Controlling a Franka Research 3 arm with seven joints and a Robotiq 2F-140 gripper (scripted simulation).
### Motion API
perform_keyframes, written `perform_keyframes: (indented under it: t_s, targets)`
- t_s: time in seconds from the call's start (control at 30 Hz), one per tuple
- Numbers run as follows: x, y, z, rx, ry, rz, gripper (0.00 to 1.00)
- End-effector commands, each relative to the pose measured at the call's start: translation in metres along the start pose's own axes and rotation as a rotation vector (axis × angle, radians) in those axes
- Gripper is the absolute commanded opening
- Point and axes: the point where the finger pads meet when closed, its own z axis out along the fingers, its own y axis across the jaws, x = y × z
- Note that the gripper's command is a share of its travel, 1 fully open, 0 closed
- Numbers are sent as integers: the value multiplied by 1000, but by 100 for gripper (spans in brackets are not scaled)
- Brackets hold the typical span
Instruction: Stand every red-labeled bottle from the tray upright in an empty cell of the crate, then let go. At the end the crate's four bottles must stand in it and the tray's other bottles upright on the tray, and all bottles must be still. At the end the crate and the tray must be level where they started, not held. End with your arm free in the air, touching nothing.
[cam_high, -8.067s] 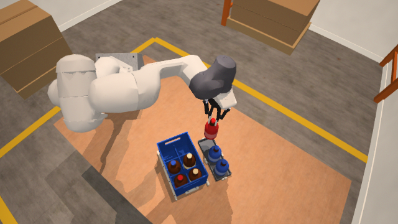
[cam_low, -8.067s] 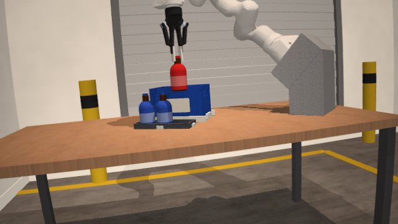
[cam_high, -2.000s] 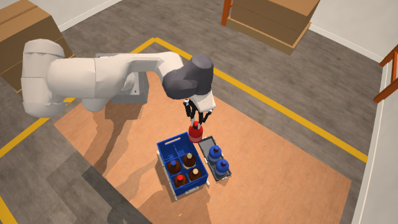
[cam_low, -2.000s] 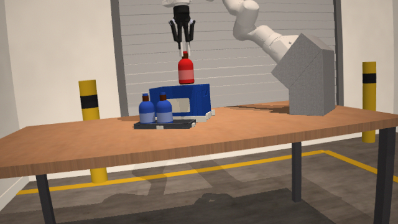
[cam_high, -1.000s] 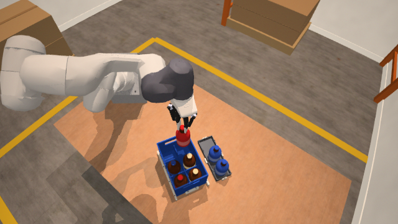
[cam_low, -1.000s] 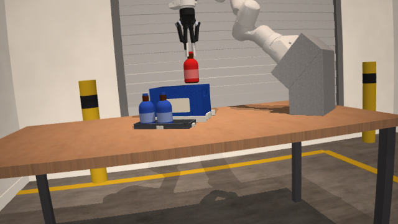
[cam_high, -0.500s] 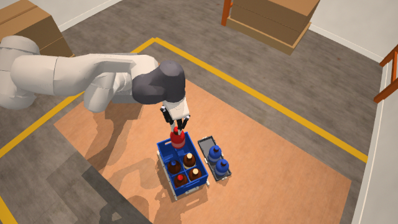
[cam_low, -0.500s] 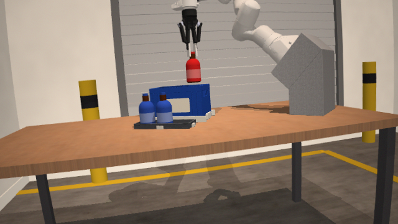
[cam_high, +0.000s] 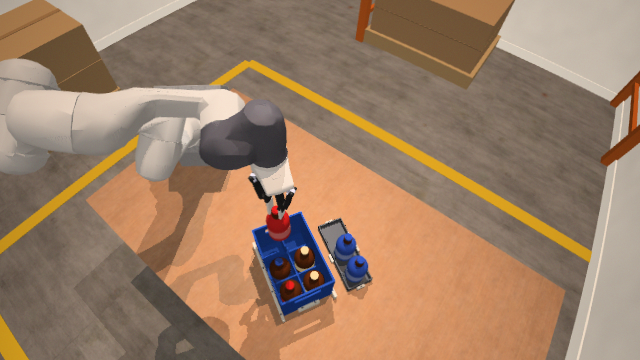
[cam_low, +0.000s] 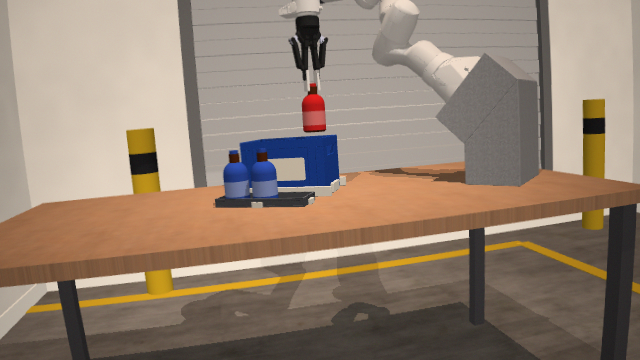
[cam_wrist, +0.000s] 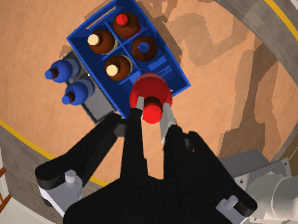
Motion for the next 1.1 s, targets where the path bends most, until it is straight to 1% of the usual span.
perform_keyframes:
  t_s: [0.0, 0.6, 1.07]
  targets:
    - [4, 3, -3, 4, -2, -22, 0]
    - [16, 16, -3, 4, -2, -22, 0]
    - [21, 21, -3, 4, -2, -22, 0]
